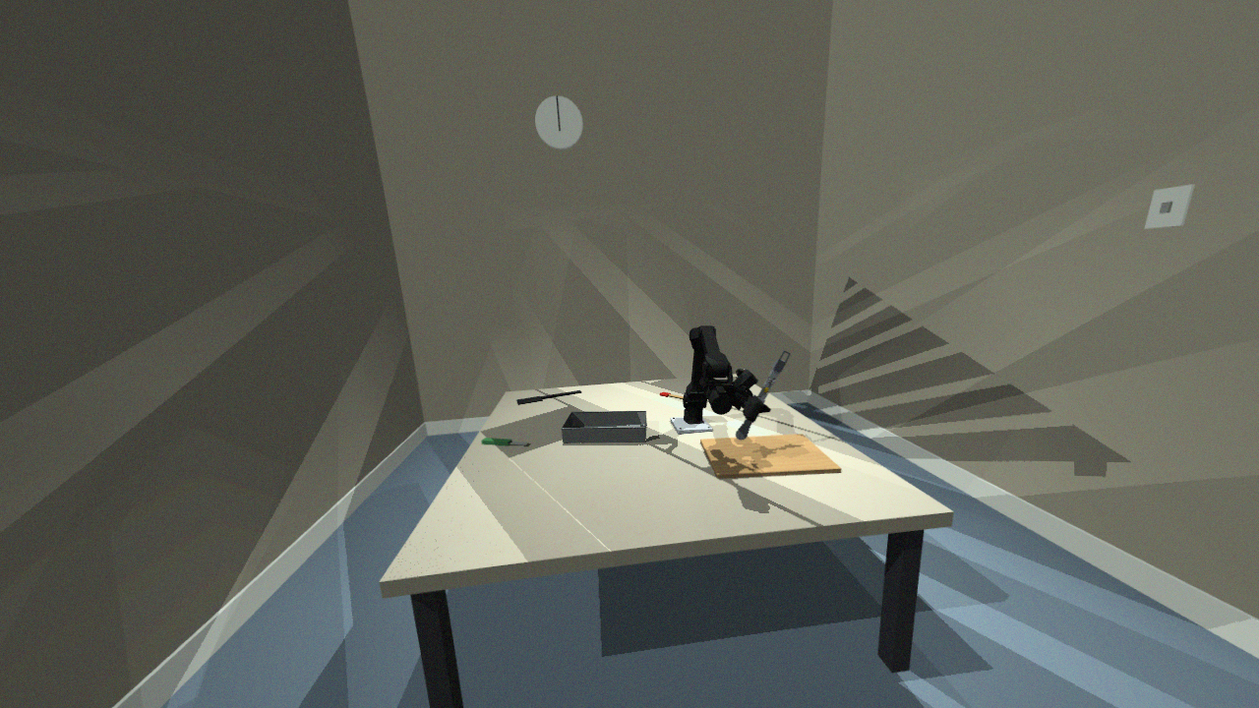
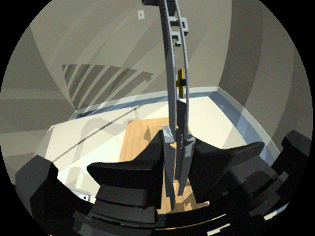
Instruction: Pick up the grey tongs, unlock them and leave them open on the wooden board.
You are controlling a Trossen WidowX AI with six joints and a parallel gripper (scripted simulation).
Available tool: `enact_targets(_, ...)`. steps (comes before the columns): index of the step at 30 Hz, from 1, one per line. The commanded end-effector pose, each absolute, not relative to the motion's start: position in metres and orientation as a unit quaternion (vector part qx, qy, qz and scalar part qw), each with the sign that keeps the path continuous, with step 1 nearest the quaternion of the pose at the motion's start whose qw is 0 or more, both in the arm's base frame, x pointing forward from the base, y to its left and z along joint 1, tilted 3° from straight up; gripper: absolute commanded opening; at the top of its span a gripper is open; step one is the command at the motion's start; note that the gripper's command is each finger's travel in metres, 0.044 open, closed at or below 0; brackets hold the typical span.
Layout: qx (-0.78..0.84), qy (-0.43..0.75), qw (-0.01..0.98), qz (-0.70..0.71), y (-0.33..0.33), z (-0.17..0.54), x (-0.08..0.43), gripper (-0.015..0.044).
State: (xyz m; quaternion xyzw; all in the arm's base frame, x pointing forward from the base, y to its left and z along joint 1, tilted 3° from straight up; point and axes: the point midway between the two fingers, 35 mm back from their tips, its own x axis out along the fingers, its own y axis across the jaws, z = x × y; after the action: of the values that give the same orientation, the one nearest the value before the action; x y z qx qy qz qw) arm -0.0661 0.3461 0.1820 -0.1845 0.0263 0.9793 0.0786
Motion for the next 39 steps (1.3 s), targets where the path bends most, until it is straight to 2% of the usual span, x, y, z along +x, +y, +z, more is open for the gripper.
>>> enact_targets(1,-0.237,0.043,0.056,0.969,0.346,0.179,-0.075,-0.015)
enact_targets(15,-0.463,0.086,0.014,0.882,0.345,0.169,-0.092,-0.015)
enact_targets(29,-0.654,0.07,0.057,0.751,0.351,0.186,-0.093,-0.015)
enact_targets(39,-0.682,0.061,0.072,0.725,0.353,0.192,-0.093,-0.015)
